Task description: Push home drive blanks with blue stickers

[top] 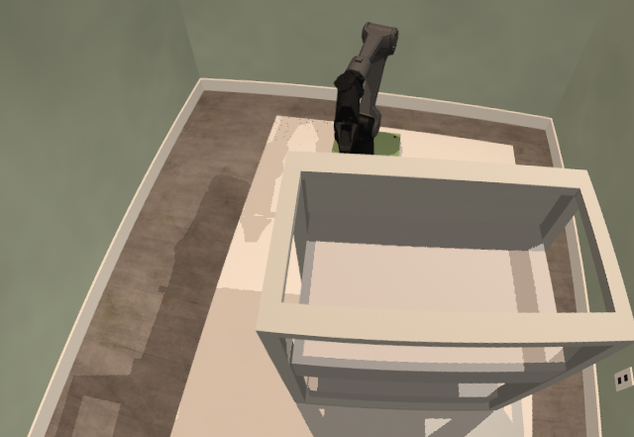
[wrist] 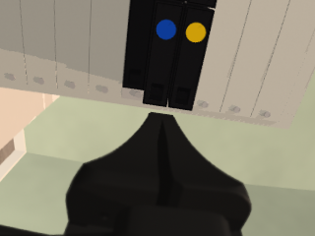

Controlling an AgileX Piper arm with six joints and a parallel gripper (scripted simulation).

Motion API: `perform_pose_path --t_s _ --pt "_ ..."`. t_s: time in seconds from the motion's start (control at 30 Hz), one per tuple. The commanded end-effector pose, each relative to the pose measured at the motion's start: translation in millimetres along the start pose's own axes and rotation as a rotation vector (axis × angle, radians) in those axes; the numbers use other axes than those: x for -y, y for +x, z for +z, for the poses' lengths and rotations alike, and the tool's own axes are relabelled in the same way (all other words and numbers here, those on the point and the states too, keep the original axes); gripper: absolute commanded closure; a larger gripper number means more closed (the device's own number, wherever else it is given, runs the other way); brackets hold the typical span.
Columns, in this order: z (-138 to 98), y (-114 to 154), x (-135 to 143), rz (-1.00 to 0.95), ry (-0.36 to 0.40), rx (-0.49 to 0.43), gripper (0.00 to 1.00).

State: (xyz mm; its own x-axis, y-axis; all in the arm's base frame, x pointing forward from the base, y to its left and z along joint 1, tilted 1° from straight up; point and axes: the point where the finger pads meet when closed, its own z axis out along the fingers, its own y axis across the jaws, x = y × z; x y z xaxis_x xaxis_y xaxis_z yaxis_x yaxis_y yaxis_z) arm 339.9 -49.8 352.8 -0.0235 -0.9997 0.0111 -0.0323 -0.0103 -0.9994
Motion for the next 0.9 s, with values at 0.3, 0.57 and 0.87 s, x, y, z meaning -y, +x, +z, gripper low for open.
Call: perform_pose_path --t_s 0.3,0.57,0.87 --pt "0 -1 -2 -0.001 0.013 -0.001 1.0" --pt "6 -1 -2 -0.001 0.013 -0.001 1.0" --pt "38 -2 -3 -0.001 0.013 -0.001 1.0"
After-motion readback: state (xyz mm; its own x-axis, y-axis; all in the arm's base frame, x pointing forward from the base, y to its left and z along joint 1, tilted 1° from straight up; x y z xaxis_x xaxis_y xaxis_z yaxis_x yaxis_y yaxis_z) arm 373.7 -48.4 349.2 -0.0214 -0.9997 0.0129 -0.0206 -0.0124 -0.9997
